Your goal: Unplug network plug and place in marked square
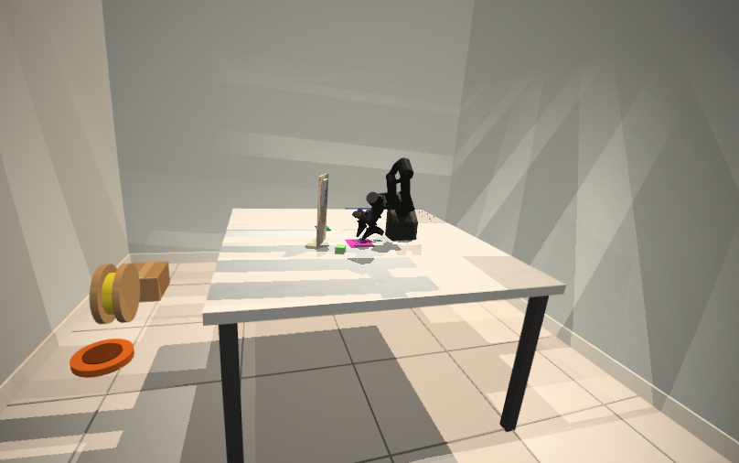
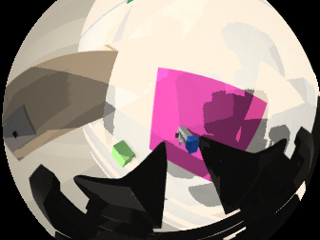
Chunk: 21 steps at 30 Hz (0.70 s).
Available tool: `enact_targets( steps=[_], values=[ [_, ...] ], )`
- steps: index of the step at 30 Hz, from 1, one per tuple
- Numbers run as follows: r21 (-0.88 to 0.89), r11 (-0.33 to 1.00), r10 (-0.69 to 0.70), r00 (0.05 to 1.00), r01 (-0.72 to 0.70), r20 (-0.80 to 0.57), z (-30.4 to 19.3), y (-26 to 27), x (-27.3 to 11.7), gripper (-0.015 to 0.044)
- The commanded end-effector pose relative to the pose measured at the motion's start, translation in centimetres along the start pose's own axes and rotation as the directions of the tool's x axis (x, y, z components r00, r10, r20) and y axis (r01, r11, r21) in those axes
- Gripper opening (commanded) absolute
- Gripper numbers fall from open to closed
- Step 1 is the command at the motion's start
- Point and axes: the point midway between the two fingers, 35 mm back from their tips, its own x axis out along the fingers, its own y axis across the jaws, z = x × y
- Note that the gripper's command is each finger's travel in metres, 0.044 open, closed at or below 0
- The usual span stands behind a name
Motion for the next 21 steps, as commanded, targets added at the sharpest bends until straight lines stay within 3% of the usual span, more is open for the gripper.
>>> enact_targets(
  steps=[1,21],
  values=[
    [-0.008,1.000,-0.001,1.000,0.001,-0.005,-0.10,0.05,-0.23,0.0156],
    [-0.005,1.000,-0.010,1.000,0.010,-0.004,0.11,0.12,-1.17,0.0156]
  ],
)
